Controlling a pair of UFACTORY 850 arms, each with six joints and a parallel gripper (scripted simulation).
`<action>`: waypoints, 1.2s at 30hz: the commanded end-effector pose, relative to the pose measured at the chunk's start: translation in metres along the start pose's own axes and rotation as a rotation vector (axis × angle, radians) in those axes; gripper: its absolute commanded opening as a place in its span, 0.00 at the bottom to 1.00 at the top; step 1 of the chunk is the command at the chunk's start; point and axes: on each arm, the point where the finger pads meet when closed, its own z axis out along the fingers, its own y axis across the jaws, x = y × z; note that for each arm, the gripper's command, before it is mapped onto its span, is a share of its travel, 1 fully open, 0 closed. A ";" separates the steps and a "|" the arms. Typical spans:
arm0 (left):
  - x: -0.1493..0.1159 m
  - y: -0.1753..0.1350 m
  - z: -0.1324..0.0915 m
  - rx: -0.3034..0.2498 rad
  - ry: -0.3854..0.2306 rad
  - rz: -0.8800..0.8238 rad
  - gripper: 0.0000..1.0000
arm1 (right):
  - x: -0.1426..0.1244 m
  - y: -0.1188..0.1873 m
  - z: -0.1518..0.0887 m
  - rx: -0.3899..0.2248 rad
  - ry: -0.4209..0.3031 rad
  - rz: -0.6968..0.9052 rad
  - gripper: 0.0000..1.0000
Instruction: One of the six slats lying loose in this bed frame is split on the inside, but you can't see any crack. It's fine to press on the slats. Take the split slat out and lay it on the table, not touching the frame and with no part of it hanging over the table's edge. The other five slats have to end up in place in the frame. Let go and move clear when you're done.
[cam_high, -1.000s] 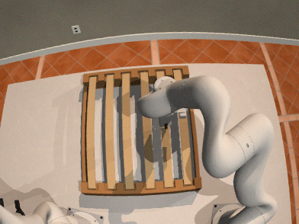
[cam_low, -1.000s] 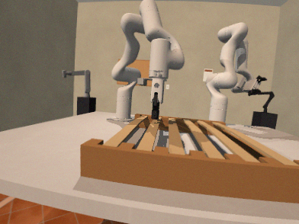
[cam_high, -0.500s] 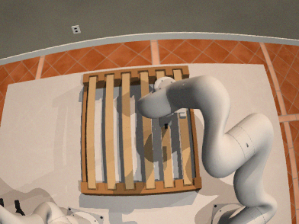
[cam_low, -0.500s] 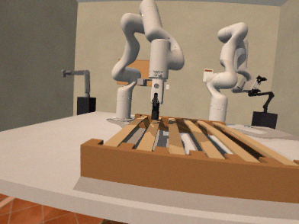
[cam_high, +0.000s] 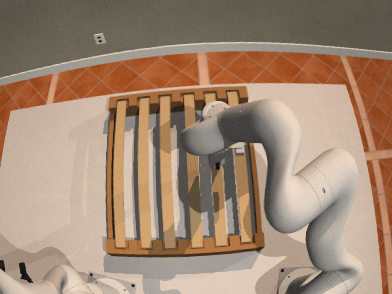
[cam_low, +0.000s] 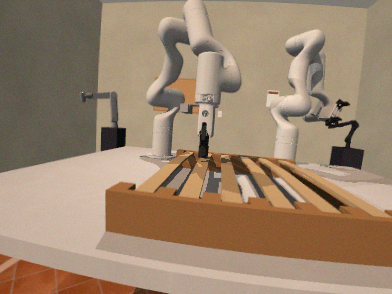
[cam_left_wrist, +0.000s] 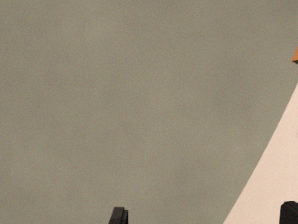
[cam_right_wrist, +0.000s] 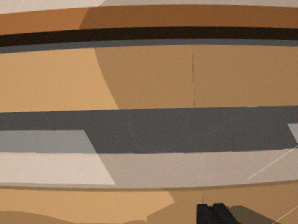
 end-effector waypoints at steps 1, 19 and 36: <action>0.000 0.000 0.000 0.000 0.000 0.001 1.00 | 0.000 -0.001 -0.001 0.002 -0.001 0.000 0.00; 0.000 0.000 0.000 0.000 0.000 0.001 1.00 | 0.000 -0.001 0.001 0.002 -0.001 0.000 0.00; 0.000 0.000 0.000 0.000 0.000 0.001 1.00 | 0.000 -0.001 0.003 0.002 -0.001 0.000 0.00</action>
